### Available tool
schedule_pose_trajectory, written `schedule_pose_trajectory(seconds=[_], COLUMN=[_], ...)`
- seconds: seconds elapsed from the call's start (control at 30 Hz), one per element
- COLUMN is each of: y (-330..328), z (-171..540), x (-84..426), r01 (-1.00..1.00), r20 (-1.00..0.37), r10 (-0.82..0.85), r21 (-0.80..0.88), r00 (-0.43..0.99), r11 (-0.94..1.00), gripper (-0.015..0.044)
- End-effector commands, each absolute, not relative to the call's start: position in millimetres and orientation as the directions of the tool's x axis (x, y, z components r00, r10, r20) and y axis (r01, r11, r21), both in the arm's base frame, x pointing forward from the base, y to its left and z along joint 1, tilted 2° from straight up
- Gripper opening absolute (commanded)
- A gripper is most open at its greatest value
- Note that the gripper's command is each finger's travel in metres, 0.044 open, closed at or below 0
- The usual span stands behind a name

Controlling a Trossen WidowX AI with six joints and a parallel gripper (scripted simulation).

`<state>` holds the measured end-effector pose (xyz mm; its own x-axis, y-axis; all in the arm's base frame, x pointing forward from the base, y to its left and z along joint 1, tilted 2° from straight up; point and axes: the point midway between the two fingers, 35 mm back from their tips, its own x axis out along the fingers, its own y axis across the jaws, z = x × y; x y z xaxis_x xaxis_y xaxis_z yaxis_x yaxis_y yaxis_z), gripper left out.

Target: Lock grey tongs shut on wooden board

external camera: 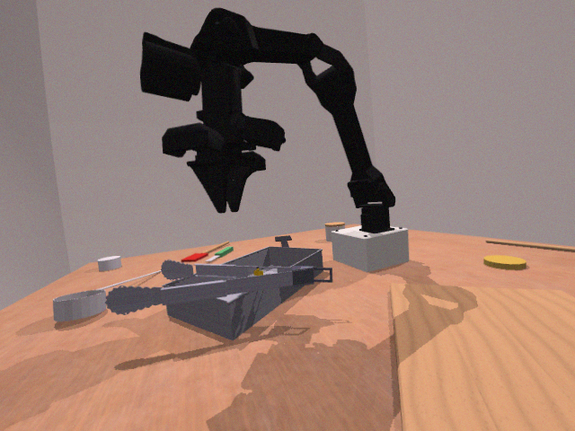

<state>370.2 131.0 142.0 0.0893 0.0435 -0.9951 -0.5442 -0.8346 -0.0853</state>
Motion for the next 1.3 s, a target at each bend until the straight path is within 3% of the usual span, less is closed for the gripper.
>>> schedule_pose_trajectory(seconds=[0.0, 0.23, 0.53, 1.27], y=[130, 131, 141, 142], z=[128, 135, 100, 83], x=[369, 369, 346, 348], r01=[-0.547, -0.538, -0.315, -0.315], r20=[-0.998, -0.996, -0.998, -0.998], r10=[0.031, 0.038, 0.031, 0.031], r21=[-0.055, -0.072, -0.047, -0.047], r00=[0.053, 0.074, 0.057, 0.057], r11=[-0.836, -0.840, -0.948, -0.948], gripper=[0.0270, 0.0440, 0.0440, 0.0440])
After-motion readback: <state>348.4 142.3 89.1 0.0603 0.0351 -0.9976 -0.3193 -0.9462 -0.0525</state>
